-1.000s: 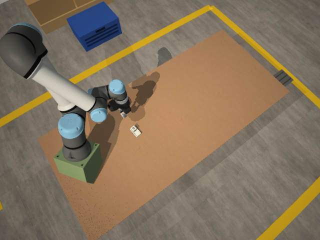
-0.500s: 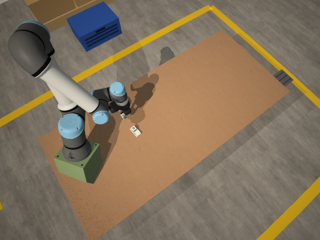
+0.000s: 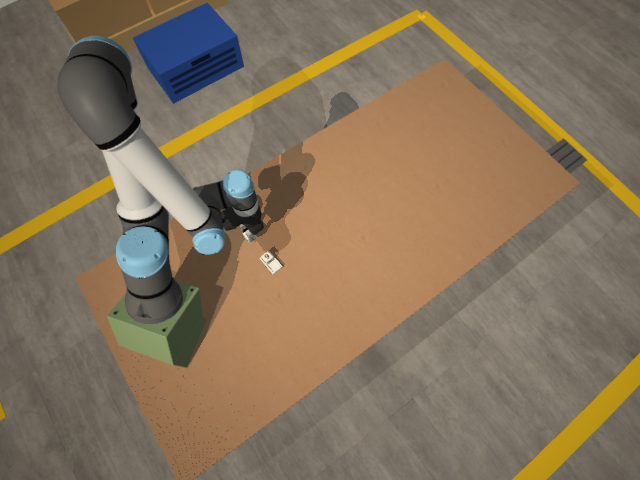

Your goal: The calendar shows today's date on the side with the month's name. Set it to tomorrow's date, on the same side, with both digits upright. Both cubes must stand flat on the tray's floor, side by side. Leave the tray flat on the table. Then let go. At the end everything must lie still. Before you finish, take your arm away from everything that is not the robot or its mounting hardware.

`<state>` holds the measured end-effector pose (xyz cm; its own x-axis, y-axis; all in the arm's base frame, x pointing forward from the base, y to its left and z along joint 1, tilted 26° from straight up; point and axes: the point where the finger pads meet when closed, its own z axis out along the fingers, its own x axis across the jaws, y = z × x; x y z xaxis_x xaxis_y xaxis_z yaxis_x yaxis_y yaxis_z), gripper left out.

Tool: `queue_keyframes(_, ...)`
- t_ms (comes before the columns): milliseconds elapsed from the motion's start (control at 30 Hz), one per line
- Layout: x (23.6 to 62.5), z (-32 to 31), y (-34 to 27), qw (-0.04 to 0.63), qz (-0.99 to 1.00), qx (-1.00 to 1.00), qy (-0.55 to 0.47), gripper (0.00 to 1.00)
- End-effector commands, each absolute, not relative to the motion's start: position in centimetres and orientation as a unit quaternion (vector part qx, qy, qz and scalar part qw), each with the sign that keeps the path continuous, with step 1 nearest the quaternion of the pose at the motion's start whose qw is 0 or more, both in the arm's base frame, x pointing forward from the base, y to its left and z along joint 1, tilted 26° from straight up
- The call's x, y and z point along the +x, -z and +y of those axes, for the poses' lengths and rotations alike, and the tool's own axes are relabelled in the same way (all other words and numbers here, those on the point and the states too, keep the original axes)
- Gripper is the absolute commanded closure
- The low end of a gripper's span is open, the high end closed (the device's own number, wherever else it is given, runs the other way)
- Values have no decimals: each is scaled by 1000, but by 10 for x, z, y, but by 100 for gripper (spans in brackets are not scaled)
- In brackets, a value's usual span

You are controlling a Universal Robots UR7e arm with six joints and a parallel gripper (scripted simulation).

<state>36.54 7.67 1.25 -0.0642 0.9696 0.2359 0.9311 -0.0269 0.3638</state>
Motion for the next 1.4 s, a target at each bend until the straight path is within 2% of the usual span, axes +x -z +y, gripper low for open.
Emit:
queue_keyframes(0, 372, 81, 2, 48, 696, 683, -218, 43)
queue_keyframes(1367, 384, 86, 25, 50, 696, 682, -219, 43)
